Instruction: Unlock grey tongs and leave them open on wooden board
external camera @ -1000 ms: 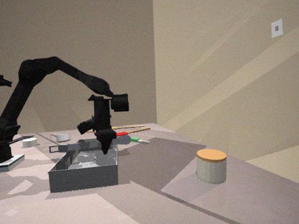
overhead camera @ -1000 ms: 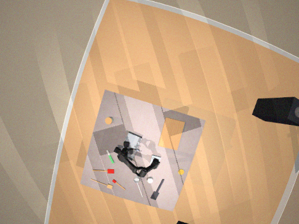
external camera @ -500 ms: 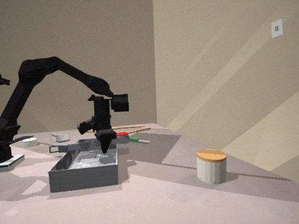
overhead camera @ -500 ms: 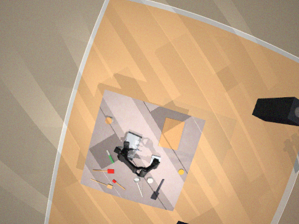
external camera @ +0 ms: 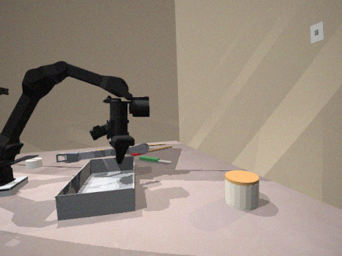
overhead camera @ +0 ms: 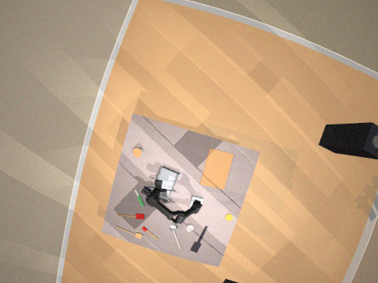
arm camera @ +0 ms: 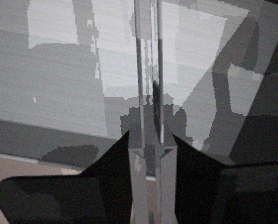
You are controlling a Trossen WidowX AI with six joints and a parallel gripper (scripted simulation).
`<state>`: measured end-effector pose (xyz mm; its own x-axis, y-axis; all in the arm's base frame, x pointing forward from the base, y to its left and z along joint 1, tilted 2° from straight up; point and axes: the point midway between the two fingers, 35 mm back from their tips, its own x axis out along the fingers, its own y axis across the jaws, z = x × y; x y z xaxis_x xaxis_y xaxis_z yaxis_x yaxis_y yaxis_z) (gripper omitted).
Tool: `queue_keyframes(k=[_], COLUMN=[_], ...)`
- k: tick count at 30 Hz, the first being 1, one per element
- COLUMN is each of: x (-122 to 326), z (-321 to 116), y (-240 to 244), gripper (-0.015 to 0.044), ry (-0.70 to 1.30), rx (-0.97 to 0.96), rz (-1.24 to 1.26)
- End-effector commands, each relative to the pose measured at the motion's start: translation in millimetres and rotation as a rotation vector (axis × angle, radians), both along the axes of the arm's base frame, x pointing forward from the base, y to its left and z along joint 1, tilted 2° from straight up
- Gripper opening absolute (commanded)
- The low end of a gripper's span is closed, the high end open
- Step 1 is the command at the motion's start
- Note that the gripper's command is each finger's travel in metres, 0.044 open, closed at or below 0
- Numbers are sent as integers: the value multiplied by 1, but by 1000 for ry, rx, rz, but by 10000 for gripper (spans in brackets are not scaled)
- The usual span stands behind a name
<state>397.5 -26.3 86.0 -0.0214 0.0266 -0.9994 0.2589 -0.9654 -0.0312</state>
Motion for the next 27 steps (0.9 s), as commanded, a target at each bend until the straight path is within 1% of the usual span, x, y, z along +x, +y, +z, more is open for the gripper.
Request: queue_keyframes(k=[1,3,5,17,21,27], x=[2,-3,-5,-4,-6,-13], z=[52,76,85,80,80,80], y=[-1,-2,-2,-2,-17,-56], gripper=[-150,-150,-150,-150,-150,-150], ry=[-33,-32,-32,-23,-26,-29], rx=[-4,-5,-5,-2,-4,-7], rz=[-1,-2,-2,-1,25,114])
